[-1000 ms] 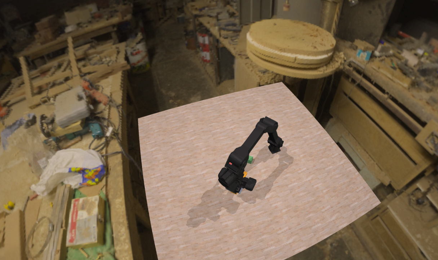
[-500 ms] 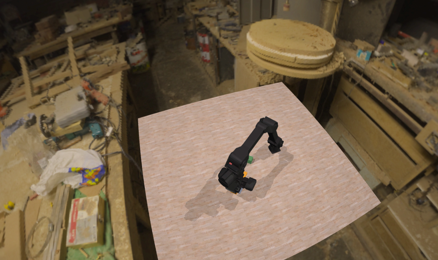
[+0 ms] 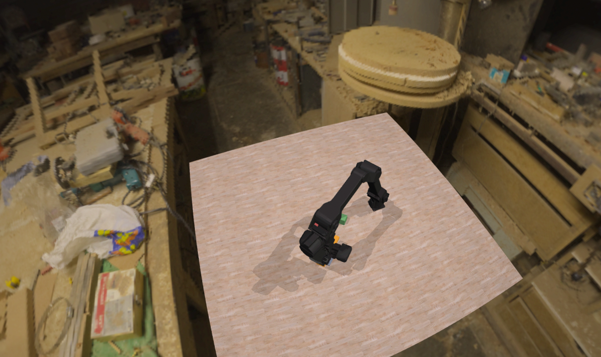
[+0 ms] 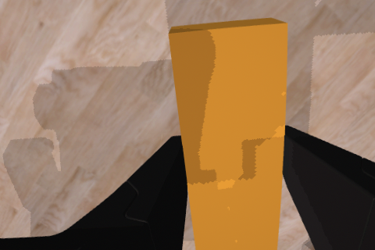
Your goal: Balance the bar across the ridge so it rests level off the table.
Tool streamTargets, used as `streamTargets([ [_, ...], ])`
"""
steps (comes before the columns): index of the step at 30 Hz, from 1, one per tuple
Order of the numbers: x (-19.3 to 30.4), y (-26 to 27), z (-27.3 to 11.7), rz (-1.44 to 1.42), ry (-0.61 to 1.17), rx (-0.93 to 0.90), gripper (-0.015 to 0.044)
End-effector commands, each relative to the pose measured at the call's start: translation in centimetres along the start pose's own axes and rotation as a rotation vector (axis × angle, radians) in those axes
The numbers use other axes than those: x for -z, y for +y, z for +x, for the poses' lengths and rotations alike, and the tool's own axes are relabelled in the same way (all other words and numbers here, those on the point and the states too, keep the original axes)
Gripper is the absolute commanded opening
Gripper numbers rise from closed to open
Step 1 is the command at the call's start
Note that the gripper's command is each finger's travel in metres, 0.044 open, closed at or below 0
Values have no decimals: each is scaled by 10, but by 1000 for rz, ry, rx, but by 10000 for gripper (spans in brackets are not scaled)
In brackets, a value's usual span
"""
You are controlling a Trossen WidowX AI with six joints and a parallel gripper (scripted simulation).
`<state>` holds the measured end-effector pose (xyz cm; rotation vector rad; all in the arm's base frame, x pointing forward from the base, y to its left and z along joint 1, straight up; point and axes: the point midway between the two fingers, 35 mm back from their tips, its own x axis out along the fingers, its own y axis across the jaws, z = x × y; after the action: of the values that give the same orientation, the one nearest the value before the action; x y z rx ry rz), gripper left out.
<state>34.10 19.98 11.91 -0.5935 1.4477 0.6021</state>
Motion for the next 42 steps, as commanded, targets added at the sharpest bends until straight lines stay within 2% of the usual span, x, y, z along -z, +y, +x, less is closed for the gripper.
streamTargets([
  [1,0,0,0,0,0,0,167],
  [42,0,0,0,0,0,0,185],
])
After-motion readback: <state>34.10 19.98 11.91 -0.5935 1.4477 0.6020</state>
